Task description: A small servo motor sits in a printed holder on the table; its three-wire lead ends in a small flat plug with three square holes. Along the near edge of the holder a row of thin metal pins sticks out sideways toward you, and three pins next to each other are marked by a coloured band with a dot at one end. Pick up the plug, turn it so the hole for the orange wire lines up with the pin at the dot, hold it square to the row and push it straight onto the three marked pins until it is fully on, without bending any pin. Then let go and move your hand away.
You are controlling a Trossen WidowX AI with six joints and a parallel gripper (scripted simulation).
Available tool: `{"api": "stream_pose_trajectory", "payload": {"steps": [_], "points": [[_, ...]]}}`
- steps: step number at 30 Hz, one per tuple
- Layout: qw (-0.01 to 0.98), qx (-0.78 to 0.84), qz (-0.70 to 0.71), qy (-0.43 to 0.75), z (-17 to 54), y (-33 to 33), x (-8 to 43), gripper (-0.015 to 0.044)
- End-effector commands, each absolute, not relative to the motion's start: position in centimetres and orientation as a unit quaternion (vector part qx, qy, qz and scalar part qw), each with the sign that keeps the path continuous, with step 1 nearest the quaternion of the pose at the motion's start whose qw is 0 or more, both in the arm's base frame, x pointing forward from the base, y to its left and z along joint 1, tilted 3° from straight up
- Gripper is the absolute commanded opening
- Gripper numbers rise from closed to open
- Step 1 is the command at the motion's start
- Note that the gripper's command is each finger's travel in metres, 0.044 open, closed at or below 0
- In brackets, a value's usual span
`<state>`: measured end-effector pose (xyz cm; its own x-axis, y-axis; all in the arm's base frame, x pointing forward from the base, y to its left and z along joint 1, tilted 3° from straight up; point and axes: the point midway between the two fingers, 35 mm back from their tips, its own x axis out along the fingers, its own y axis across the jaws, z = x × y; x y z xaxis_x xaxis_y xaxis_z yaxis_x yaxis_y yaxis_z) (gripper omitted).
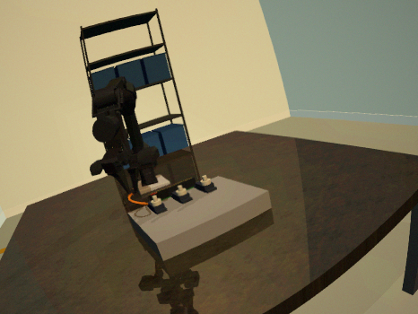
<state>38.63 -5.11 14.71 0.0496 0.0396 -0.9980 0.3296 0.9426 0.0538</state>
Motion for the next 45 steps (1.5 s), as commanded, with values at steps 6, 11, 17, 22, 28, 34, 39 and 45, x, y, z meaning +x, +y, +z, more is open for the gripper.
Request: {"api": "stream_pose_trajectory", "payload": {"steps": [6, 11, 17, 22, 28, 34, 39, 45], "points": [[0.682, 0.248, -0.206, 0.656, 15.2, -4.6, 37.0, 0.0000], [0.658, 0.306, -0.262, 0.636, 15.2, -4.4, 36.2, 0.0000], [0.623, 0.372, -0.326, 0.606, 15.3, -4.1, 35.1, 0.0000], [0.588, 0.424, -0.377, 0.576, 15.3, -3.9, 34.2, 0.0000], [0.541, 0.483, -0.435, 0.534, 15.3, -3.7, 33.1, 0.0000], [0.488, 0.536, -0.488, 0.487, 15.2, -3.4, 31.9, 0.0000], [0.440, 0.576, -0.528, 0.443, 15.1, -3.2, 31.0, 0.0000], [0.378, 0.618, -0.571, 0.387, 15.0, -3.0, 29.9, 0.0000]]}}
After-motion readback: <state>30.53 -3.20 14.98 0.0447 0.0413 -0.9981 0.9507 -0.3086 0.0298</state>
